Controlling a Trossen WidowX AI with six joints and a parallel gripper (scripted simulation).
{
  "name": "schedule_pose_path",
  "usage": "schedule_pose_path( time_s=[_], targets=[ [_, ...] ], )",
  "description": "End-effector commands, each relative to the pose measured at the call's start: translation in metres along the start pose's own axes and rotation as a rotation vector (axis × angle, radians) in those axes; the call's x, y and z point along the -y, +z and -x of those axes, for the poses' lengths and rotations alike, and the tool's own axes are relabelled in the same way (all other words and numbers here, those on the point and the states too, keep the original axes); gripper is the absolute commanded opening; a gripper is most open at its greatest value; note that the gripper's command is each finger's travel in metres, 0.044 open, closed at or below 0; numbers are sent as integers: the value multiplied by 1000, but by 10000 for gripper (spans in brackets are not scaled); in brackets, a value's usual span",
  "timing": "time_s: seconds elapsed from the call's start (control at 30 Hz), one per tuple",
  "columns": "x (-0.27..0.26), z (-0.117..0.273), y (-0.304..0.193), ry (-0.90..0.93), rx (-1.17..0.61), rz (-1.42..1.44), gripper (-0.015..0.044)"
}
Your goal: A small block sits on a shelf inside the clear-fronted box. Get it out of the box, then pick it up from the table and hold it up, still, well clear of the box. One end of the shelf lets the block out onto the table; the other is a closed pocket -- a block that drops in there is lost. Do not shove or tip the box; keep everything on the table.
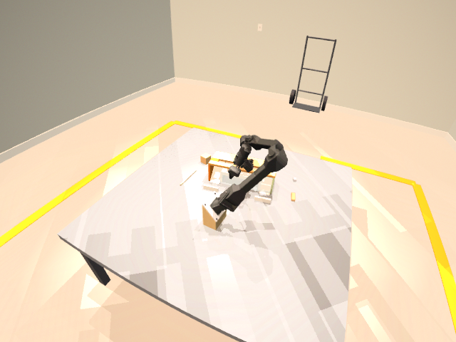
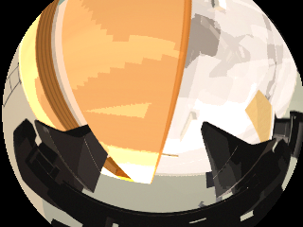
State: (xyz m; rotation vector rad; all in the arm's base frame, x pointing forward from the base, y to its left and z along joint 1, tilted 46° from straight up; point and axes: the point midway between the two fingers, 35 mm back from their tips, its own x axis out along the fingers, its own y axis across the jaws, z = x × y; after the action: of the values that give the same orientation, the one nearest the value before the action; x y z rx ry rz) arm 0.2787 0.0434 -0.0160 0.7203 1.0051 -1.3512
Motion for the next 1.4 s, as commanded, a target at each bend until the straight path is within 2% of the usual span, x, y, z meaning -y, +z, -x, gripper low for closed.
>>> schedule_pose_path(
  time_s=[0.0, 0.63, 1.37],
  targets=[
    [0, -2, -4, -2, -2, -3, 400],
    [0, -1, -1, -2, -2, -3, 400],
    [0, -8, -21, -2, -3, -3, 400]
  ],
)
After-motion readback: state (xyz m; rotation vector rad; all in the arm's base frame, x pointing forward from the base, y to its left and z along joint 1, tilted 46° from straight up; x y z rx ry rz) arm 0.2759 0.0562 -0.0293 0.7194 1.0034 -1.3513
